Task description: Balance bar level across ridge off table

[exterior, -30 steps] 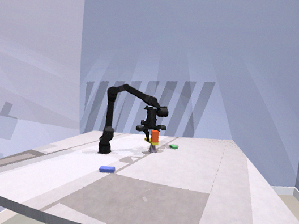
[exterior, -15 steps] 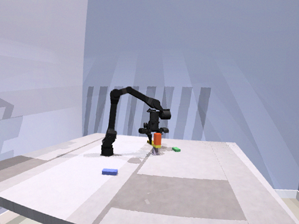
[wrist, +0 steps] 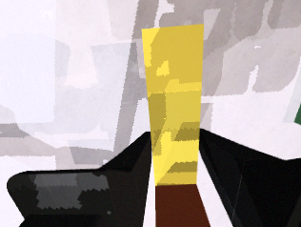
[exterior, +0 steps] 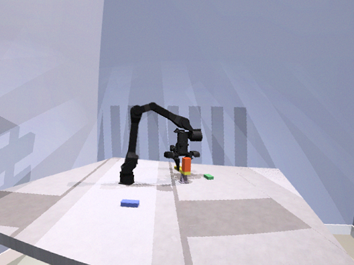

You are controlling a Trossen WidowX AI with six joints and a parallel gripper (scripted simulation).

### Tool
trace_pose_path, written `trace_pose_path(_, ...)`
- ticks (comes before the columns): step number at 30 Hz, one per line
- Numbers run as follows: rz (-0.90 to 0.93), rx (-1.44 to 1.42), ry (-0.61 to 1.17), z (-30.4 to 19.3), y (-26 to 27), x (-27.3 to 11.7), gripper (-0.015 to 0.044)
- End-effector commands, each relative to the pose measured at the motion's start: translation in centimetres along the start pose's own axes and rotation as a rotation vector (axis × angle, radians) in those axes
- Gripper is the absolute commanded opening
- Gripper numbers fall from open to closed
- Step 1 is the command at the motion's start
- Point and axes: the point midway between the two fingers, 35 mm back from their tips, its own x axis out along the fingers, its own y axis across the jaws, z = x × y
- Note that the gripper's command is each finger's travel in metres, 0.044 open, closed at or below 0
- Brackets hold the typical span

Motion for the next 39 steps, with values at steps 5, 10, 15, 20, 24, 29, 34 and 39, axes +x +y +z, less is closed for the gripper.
trace_pose_path(5, -0.001, 0.000, 0.000, 0.00, 0.00, -0.01, 0.0171)
trace_pose_path(10, -0.001, 0.000, 0.000, 0.00, 0.00, -0.01, 0.0172)
trace_pose_path(15, -0.001, 0.000, 0.000, 0.00, 0.00, -0.01, 0.0173)
trace_pose_path(20, -0.001, 0.000, 0.000, 0.00, 0.00, -0.01, 0.0185)
trace_pose_path(24, -0.001, 0.000, 0.000, 0.00, 0.00, -0.01, 0.0185)
trace_pose_path(29, -0.001, 0.000, 0.000, 0.00, 0.00, -0.01, 0.0211)
trace_pose_path(34, -0.001, 0.000, 0.000, 0.00, 0.00, -0.01, 0.0342)
trace_pose_path(39, -0.001, 0.000, 0.000, 0.00, 0.00, -0.01, 0.0440)
